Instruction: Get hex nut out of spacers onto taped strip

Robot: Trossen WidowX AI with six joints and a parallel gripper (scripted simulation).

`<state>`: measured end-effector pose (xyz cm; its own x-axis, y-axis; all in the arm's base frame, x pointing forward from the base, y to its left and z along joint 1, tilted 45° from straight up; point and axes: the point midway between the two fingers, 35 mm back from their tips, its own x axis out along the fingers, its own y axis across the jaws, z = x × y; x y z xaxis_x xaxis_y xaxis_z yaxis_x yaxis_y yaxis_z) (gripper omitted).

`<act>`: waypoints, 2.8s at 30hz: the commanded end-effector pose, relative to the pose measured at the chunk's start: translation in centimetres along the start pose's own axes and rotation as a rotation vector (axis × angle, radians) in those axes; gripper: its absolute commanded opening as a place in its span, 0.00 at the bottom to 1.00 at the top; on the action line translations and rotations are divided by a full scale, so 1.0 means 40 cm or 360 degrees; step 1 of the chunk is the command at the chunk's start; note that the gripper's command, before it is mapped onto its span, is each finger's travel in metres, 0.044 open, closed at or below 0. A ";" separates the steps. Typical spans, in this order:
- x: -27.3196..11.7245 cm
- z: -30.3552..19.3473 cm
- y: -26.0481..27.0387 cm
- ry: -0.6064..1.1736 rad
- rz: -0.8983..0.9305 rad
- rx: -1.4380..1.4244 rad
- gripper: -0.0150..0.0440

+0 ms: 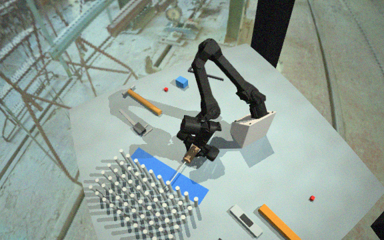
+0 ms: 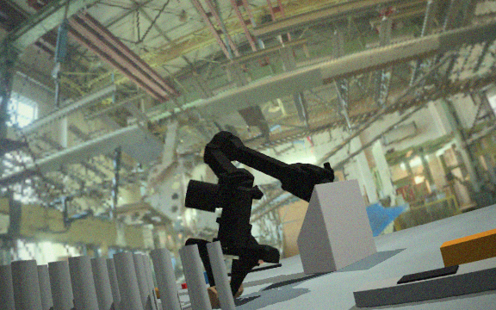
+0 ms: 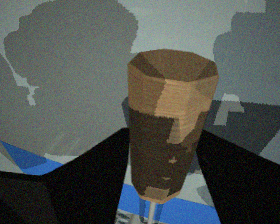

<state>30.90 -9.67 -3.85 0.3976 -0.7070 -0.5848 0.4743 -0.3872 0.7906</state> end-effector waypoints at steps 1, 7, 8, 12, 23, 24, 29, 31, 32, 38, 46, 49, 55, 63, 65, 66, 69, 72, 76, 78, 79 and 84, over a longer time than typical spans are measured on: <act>-0.003 0.007 0.001 0.0000 0.0002 -0.0010 0.25; -0.006 0.016 0.001 -0.0001 0.0002 -0.0010 0.25; -0.006 0.018 0.001 -0.0001 0.0002 -0.0010 0.25; -0.008 0.024 0.001 -0.0001 0.0002 -0.0010 0.25; -0.013 0.041 0.001 -0.0002 0.0001 -0.0011 0.25; -0.013 0.043 0.001 -0.0002 0.0001 -0.0011 0.25; -0.015 0.050 0.001 -0.0003 0.0001 -0.0011 0.25; -0.016 0.054 0.001 -0.0003 0.0001 -0.0011 0.25; -0.017 0.055 0.001 -0.0003 0.0001 -0.0011 0.25; -0.019 0.065 0.001 -0.0003 0.0001 -0.0011 0.25; -0.023 0.077 0.001 -0.0004 0.0001 -0.0012 0.25; -0.024 0.082 0.001 -0.0004 0.0001 -0.0012 0.25; -0.027 0.091 0.001 -0.0005 0.0001 -0.0012 0.25; -0.030 0.104 0.000 -0.0005 0.0001 -0.0012 0.25; -0.031 0.103 0.001 -0.0005 0.0000 -0.0012 0.25; -0.032 0.103 0.001 -0.0005 0.0000 -0.0012 0.25; -0.034 0.101 0.002 -0.0005 0.0000 -0.0012 0.25; -0.038 0.099 0.003 -0.0005 0.0000 -0.0011 0.25; -0.042 0.096 0.005 -0.0005 0.0000 -0.0010 0.25; -0.044 0.094 0.006 -0.0006 0.0000 -0.0009 0.25; -0.046 0.094 0.007 -0.0006 0.0000 -0.0008 0.25; -0.051 0.090 0.010 -0.0006 0.0001 -0.0006 0.25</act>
<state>27.10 -10.78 -2.05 0.3839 -0.7109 -0.5893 0.4897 -0.3843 0.7826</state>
